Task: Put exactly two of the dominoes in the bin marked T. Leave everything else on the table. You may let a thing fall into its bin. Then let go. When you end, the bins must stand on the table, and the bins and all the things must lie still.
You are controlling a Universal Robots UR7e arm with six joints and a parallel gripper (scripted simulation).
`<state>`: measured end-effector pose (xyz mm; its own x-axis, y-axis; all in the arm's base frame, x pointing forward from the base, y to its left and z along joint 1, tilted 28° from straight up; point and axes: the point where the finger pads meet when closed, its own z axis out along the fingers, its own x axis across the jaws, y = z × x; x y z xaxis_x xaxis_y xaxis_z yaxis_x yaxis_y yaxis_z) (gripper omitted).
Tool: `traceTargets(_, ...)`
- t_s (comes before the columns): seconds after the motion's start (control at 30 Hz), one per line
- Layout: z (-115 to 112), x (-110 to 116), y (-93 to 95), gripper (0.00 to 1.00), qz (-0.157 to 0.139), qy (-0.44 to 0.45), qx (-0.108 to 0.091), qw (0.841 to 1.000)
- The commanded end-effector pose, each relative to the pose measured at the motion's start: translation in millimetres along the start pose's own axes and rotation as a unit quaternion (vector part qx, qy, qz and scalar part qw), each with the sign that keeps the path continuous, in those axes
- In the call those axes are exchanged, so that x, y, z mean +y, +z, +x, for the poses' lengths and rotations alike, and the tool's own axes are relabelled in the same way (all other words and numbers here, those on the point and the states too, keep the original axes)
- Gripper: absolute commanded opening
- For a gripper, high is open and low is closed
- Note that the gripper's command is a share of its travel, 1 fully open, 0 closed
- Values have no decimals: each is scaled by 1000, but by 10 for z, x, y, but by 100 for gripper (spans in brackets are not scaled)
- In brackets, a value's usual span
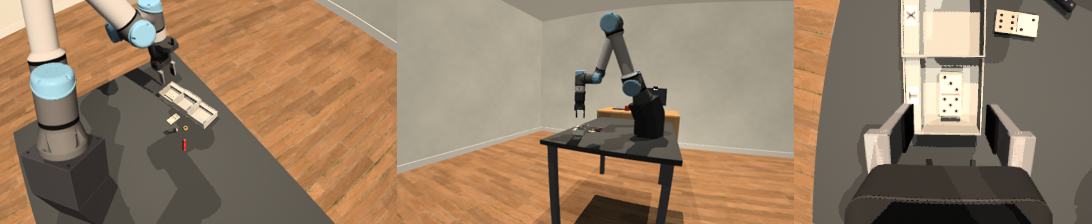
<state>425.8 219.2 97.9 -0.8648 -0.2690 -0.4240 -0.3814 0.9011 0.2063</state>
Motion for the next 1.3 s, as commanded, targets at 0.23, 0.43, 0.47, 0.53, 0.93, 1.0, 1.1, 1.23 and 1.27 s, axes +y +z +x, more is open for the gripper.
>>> traceTargets(0.23, -3, -2, -469, 100, -1, 0, 1, 1000)
traceTargets(0.43, -3, -2, -669, 100, -1, 0, 1, 1000)
traceTargets(0.47, -3, -2, -709, 100, -1, 0, 1, 1000)
traceTargets(0.53, -3, -2, -769, 100, -1, 0, 1, 1000)
traceTargets(0.93, -3, -2, -769, 100, -1, 0, 1, 1000)
traceTargets(1.0, -3, -2, -769, 100, -1, 0, 1, 1000)
traceTargets(1.1, -3, -2, -769, 100, -1, 0, 1, 1000)
traceTargets(1.23, -4, -2, -769, 100, -1, 0, 1, 1000)
traceTargets(1.27, -4, -2, -769, 100, -1, 0, 1, 1000)
